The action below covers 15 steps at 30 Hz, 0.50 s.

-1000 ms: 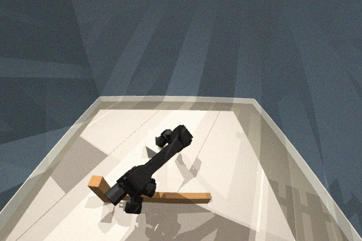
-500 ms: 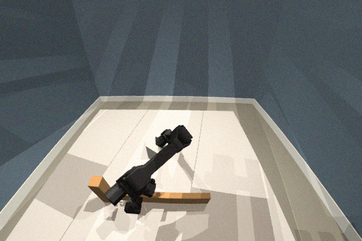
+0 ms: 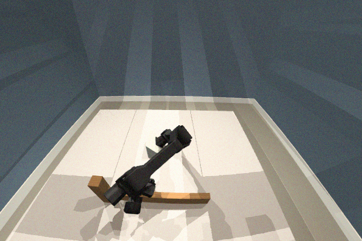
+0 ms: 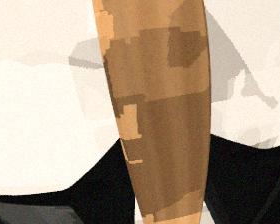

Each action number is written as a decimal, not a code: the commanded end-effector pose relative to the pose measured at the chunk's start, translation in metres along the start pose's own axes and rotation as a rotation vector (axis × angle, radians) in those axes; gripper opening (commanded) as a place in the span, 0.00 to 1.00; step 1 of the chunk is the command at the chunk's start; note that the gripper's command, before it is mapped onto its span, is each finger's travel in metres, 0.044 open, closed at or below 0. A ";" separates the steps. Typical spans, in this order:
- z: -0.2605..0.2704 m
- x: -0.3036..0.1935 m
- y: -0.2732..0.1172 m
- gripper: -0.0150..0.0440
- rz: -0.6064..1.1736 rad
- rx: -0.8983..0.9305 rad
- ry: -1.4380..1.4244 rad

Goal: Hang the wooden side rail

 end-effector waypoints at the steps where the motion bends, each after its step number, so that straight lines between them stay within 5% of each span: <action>1: 0.000 -0.003 -0.008 0.25 0.013 -0.014 -0.002; 15: -0.001 -0.005 -0.009 0.25 0.013 -0.014 -0.002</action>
Point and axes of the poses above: the point midway between the two fingers, 35 mm back from their tips, its own y axis out along the fingers, its own z axis across the jaws, x = y × z, the point moved 5 cm from there along -y, back along the fingers, and after that the axes turned 14 degrees about -y, right-handed, at the moved point
